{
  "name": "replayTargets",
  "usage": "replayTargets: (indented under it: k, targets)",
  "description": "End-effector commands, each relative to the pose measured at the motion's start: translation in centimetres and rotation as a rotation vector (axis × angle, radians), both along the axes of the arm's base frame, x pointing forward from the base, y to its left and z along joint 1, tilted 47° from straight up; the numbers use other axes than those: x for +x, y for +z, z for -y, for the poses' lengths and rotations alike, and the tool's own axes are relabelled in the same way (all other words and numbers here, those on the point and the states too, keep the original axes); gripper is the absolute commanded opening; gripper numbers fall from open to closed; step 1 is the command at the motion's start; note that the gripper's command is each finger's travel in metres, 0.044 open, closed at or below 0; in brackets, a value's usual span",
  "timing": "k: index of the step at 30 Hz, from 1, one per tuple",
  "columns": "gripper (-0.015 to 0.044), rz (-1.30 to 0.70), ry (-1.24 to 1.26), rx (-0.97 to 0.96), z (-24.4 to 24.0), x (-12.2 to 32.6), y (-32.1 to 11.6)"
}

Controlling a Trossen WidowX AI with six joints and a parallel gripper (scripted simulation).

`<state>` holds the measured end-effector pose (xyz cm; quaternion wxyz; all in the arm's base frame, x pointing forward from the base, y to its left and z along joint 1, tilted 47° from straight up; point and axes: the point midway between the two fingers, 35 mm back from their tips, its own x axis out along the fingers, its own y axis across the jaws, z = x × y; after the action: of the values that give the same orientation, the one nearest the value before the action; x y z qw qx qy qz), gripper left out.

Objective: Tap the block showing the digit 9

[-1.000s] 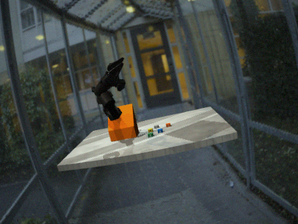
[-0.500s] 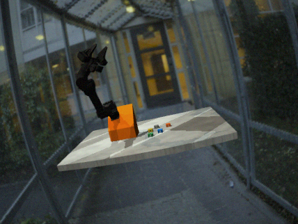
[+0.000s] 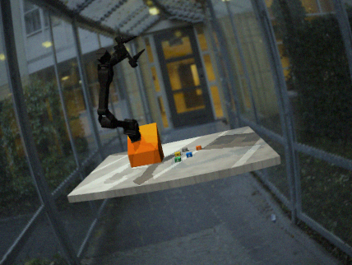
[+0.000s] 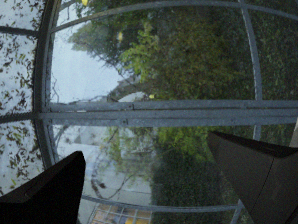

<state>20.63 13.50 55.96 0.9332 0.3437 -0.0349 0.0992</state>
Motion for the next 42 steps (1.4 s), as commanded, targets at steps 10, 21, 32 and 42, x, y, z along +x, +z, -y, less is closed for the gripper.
replayTargets:
  k: [10, 21, 32, 42]
  targets:
    - [0.0400, -0.498, -0.374, -0.732, 4.2, 12.0, -20.0]
    - [0.0400, -1.149, -0.484, -1.126, 16.7, 11.6, -36.2]
    - [0.0400, -1.810, -0.346, -1.236, 25.9, 2.1, -46.4]
    - [0.0400, -1.810, -0.346, -1.236, 25.9, 2.1, -46.4]
